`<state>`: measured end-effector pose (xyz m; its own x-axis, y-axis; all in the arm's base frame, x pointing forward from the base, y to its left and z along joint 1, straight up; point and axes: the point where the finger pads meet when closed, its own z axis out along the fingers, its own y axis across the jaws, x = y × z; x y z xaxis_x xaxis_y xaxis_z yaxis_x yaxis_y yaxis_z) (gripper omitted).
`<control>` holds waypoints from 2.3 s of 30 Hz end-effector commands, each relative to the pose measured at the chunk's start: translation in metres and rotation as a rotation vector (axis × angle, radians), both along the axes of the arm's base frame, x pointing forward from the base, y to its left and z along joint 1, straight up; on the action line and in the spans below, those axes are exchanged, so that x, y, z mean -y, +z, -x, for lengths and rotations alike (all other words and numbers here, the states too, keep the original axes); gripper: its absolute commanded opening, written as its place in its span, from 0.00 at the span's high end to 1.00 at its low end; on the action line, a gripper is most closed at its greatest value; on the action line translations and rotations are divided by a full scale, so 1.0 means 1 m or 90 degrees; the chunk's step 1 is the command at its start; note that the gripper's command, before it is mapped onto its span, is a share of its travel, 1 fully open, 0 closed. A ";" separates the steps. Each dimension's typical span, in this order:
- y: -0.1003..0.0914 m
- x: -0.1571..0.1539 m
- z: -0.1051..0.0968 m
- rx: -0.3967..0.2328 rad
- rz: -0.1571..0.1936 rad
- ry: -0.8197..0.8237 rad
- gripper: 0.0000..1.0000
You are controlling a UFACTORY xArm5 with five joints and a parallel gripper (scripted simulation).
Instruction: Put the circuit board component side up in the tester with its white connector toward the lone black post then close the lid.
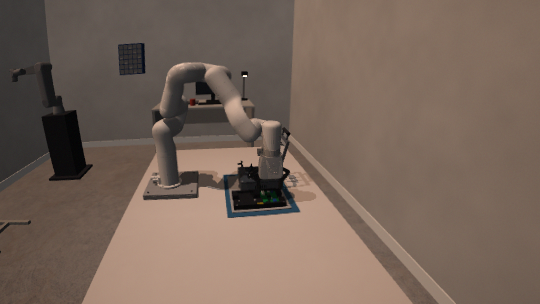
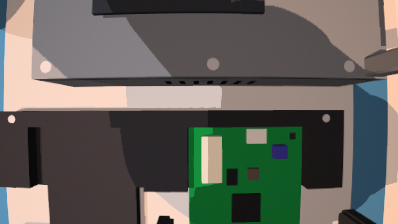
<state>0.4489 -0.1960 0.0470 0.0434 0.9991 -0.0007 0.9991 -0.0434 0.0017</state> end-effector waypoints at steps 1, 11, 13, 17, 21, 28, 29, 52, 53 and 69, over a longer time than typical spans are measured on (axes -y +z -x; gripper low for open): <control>0.002 -0.001 -0.001 0.002 0.001 0.000 0.00; 0.002 -0.001 -0.001 0.002 0.001 0.000 0.00; 0.002 -0.001 -0.001 0.002 0.001 0.000 0.00; 0.002 -0.001 -0.001 0.002 0.001 0.000 0.00; 0.002 -0.001 -0.001 0.002 0.001 0.000 0.00; 0.002 -0.001 -0.001 0.002 0.001 0.000 0.00; 0.002 -0.001 -0.001 0.002 0.001 0.000 0.00; 0.005 -0.001 -0.001 0.002 0.001 0.000 0.00; 0.005 -0.001 -0.001 0.002 0.001 0.000 0.00; 0.008 -0.001 -0.001 0.002 0.001 0.000 0.00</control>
<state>0.4483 -0.1947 0.0531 0.0436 0.9991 -0.0008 0.9990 -0.0436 0.0019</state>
